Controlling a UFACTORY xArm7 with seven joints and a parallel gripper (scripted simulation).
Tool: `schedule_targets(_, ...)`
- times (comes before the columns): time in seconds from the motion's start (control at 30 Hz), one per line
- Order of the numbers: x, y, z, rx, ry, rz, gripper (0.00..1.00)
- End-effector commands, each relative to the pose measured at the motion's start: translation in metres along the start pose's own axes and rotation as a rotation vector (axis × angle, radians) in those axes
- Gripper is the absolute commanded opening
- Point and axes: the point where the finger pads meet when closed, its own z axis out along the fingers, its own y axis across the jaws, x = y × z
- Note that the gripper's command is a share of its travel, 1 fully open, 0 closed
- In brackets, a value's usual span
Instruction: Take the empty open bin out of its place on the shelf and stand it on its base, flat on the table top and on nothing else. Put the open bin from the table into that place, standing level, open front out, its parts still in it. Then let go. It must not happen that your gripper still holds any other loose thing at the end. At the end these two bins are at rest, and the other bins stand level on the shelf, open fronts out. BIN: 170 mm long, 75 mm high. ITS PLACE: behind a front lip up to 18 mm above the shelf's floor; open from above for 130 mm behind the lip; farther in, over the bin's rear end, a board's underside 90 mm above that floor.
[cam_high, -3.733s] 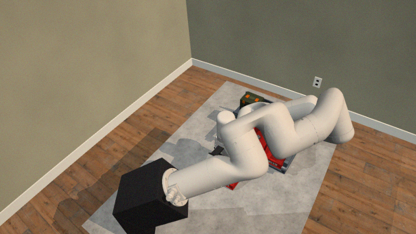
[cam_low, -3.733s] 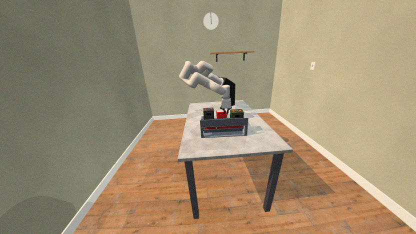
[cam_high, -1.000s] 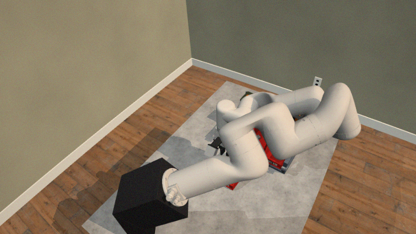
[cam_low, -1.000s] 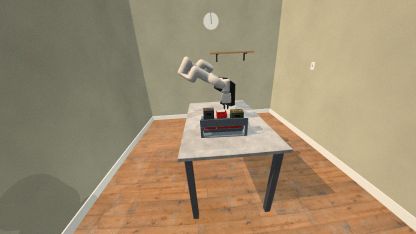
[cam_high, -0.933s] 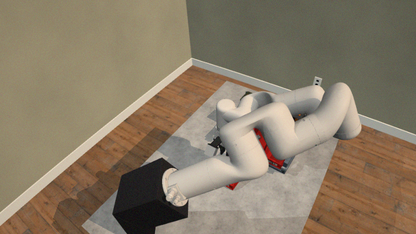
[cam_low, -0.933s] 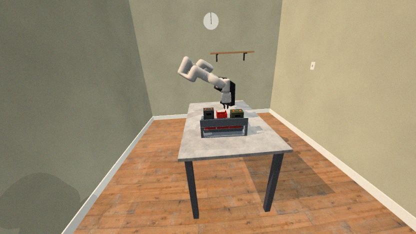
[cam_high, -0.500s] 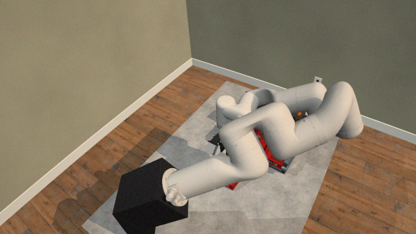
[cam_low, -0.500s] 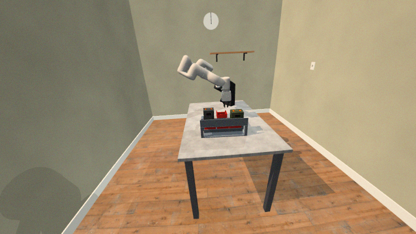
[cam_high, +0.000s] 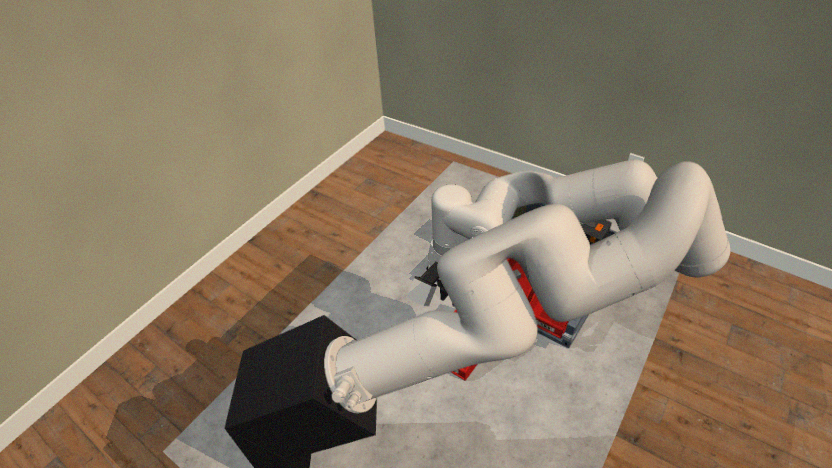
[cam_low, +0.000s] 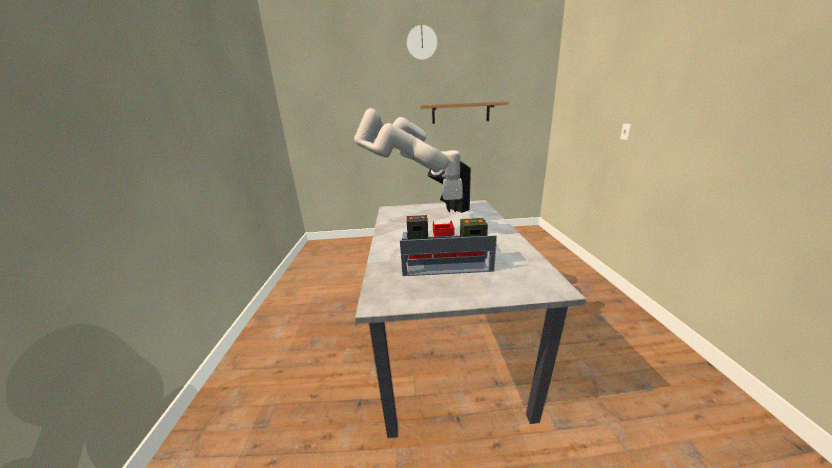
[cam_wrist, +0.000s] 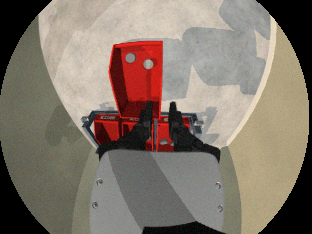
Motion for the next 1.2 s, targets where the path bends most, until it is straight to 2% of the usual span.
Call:
schedule_targets(0.0,-0.0008,0.0009,-0.0033,-0.002,-0.003,0.000,0.26)
schedule_targets(0.7,-0.0008,0.0009,-0.0077,-0.002,-0.003,0.000,0.26)
schedule_targets(0.73,-0.0008,0.0009,-0.0077,-0.002,-0.003,0.000,0.00)
schedule_targets(1.17,-0.0008,0.0009,-0.0077,-0.002,-0.003,0.000,0.00)
